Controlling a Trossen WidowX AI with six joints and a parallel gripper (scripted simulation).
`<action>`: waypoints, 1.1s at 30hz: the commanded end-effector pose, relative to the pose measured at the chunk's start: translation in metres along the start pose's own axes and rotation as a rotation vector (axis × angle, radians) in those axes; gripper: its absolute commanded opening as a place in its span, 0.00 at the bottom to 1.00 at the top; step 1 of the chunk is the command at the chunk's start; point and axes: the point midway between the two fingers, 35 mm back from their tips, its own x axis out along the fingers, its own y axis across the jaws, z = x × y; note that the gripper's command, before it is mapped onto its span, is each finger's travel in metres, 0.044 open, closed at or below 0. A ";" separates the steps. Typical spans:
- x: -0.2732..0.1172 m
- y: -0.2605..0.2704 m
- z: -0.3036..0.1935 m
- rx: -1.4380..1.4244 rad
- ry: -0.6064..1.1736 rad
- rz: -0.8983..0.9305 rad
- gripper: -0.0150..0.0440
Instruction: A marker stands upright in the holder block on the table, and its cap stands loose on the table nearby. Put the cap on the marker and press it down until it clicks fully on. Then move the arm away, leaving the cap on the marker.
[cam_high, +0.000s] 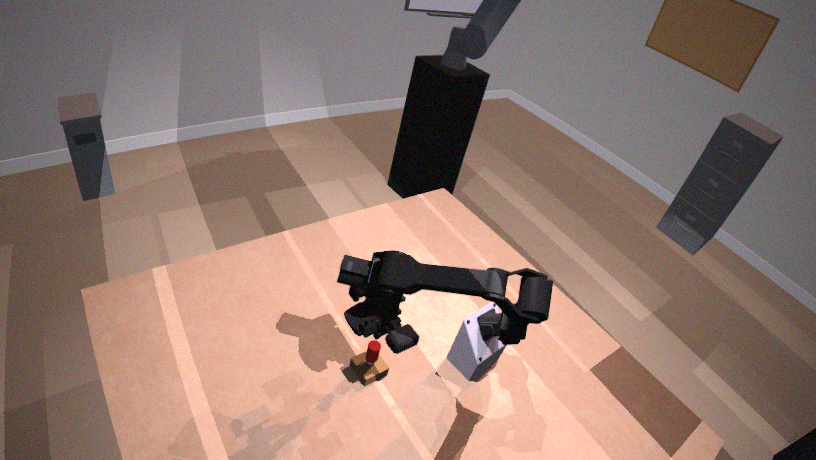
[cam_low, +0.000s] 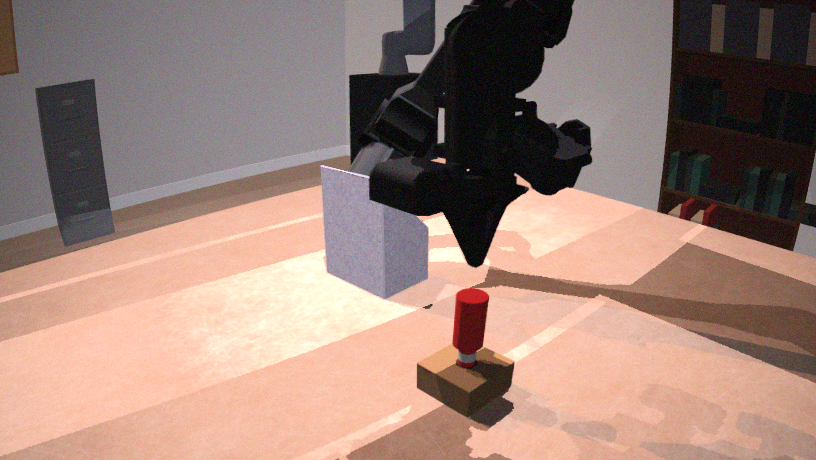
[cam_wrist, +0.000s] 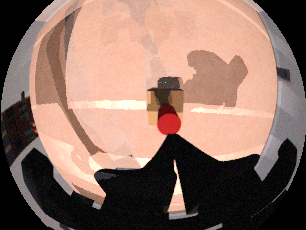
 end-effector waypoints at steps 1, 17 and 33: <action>0.000 0.000 0.000 -0.012 0.003 -0.001 0.25; 0.021 0.000 0.000 -0.012 0.003 0.000 0.25; 0.034 -0.001 0.002 -0.019 -0.005 -0.007 0.25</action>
